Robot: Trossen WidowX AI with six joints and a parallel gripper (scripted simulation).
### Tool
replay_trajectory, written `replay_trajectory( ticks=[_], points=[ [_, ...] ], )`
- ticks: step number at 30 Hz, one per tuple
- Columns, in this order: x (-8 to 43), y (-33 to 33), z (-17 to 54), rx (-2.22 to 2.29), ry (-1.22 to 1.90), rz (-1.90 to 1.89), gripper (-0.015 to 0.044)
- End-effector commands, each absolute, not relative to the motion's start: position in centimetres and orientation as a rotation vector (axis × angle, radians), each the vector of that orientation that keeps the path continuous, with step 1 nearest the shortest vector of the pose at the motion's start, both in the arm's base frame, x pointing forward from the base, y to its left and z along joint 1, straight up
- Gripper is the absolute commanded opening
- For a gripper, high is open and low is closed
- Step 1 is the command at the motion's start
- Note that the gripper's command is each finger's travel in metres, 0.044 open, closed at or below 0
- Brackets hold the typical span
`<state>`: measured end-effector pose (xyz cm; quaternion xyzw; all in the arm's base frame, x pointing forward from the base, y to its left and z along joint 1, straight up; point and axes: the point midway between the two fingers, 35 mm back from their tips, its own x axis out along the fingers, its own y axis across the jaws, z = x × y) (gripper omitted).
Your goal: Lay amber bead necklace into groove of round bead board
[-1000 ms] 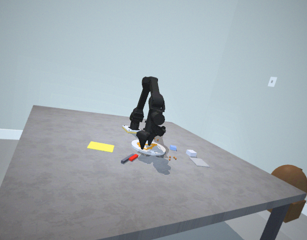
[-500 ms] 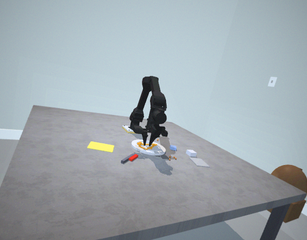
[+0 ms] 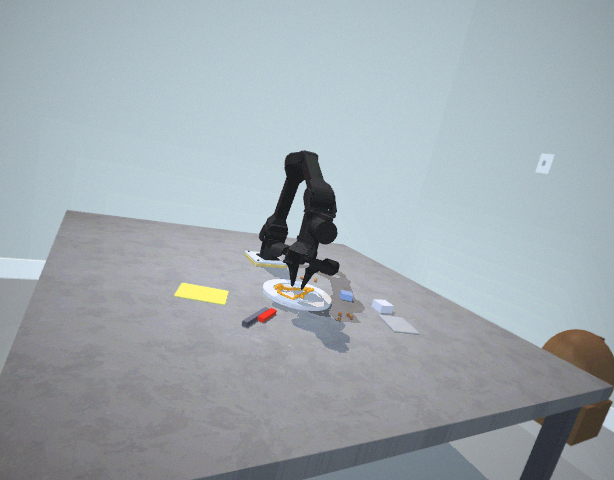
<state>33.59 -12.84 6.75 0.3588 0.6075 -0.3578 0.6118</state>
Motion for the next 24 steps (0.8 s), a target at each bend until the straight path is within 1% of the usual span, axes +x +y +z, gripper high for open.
replay_trajectory(
  ticks=[1, 24],
  points=[
    [33.9, -12.7, 8.0, 1.018, 1.289, -1.005, 0.012],
    [34.0, -12.8, 6.4, 1.016, 1.289, -1.0, 0.012]
  ],
)
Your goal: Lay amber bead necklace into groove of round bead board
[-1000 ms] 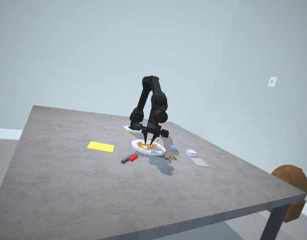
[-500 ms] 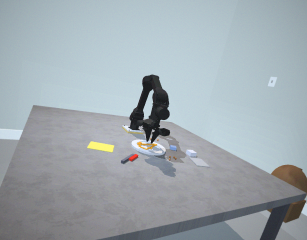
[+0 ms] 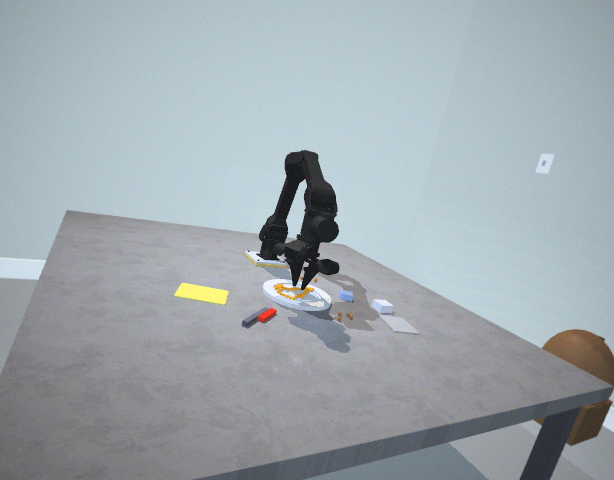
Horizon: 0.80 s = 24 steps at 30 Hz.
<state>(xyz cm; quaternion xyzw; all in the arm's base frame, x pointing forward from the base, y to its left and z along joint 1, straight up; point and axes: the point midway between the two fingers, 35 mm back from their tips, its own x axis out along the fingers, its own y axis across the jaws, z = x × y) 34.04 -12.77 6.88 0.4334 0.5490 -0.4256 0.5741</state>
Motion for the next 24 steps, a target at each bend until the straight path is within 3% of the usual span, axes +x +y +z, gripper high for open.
replay_trajectory(
  ticks=[1, 18, 22, 24],
  points=[
    [34.0, -12.8, 6.2, 1.016, 1.289, -1.0, 0.012],
    [34.0, -12.8, 4.0, 1.018, 1.289, -1.005, 0.012],
    [34.0, -12.8, 4.3, 1.017, 1.291, -1.001, 0.0015],
    [34.0, -12.8, 4.3, 1.017, 1.291, -1.001, 0.0]
  ],
)
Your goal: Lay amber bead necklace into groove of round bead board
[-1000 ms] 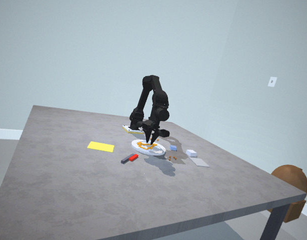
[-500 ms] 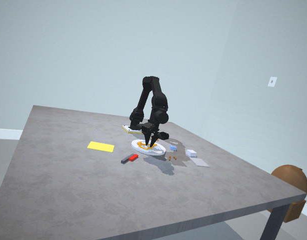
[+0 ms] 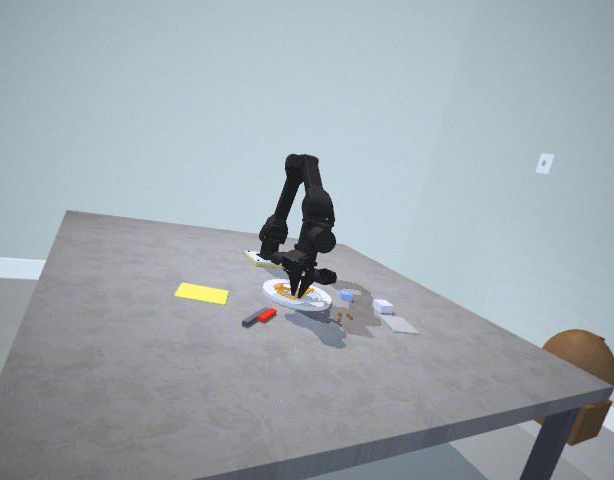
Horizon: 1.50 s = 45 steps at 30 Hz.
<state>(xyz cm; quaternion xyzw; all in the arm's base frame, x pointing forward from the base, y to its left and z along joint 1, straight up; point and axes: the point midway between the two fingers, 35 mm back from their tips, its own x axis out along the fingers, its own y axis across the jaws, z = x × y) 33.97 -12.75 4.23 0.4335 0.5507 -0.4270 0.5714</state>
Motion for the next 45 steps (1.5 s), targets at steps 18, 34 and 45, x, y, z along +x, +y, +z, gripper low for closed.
replay_trajectory(
  ticks=[18, 34, 45],
  points=[
    [33.98, -12.75, 4.29, 1.017, 1.291, -1.001, 0.0],
    [33.98, -12.75, 4.29, 1.017, 1.291, -1.001, 0.0],
    [33.97, -12.77, 4.84, 1.018, 1.289, -1.005, 0.0]
  ],
)
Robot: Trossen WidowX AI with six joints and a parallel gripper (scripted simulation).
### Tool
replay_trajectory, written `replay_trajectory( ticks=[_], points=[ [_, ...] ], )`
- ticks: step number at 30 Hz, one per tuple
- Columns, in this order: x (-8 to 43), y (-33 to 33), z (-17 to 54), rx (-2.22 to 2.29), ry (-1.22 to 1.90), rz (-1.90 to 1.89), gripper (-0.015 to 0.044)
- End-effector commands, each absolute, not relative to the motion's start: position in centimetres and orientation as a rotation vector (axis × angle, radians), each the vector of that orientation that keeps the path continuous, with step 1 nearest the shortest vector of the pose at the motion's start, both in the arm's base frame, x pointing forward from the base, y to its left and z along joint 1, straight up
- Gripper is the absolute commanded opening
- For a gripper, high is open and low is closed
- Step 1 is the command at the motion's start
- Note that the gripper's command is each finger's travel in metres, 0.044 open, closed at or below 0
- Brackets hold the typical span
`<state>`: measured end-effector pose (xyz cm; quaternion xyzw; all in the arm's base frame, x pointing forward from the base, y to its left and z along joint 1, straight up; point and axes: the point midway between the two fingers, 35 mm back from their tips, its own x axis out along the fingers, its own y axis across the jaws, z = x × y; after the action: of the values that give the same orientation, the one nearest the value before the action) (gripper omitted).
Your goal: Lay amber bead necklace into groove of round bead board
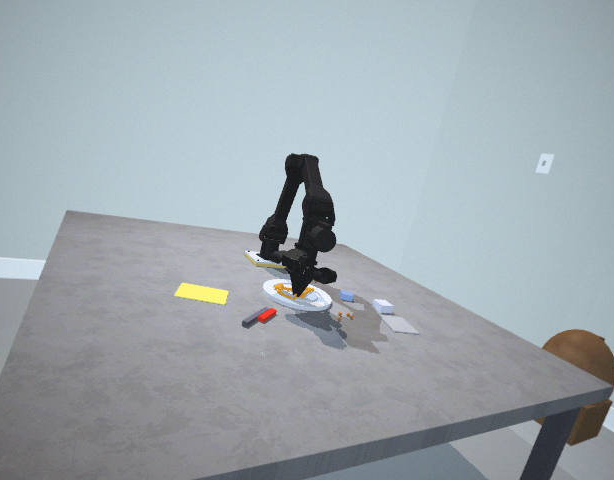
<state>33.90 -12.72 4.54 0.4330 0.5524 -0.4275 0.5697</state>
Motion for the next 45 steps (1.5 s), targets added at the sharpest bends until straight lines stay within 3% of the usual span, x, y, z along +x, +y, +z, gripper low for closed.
replay_trajectory(
  ticks=[1, 19, 36, 45],
  points=[
    [34.0, -12.8, 4.8, 1.018, 1.289, -1.005, 0.0],
    [35.2, -13.0, 4.1, 1.018, 1.288, -1.005, 0.0],
    [35.1, -13.0, 4.5, 1.017, 1.292, -1.002, 0.044],
    [35.1, -13.0, 4.9, 1.018, 1.288, -1.005, 0.044]
  ],
)
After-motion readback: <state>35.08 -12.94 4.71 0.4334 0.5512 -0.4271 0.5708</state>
